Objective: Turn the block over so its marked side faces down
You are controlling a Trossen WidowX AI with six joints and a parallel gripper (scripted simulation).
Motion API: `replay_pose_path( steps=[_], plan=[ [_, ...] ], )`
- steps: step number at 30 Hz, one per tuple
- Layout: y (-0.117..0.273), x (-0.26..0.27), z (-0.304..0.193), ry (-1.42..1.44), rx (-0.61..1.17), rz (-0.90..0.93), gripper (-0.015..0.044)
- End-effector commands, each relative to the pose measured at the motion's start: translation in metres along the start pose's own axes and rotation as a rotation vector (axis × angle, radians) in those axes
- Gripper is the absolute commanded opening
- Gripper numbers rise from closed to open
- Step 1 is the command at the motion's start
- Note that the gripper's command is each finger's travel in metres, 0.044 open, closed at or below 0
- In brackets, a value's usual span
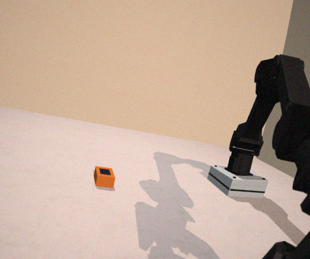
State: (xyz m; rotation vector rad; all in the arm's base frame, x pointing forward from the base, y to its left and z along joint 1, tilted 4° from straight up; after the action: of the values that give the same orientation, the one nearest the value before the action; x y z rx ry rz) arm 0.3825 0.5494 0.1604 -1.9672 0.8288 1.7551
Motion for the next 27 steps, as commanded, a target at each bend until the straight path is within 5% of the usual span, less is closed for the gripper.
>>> replay_pose_path(
  steps=[1,13,27],
  plan=[
    [0.011,0.027,-0.067,-0.249,0.09,0.174,0.044],
    [0.092,0.089,-0.216,-0.914,0.495,0.492,0.044],
    [0.261,0.136,-0.317,-1.703,1.24,0.605,0.044]
  ],
)
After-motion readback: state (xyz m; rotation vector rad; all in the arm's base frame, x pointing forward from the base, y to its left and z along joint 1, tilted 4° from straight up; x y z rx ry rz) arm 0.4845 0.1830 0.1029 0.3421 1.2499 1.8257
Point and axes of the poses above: the point midway between the two fingers, 35 mm back from their tips, its own y axis back along the fingers, its own x axis across the jaws, z = x × y, the point moved 1 cm from there along y, back along the fingers, and after that the axes turned 8 degrees about -y, right-handed, at the moved point
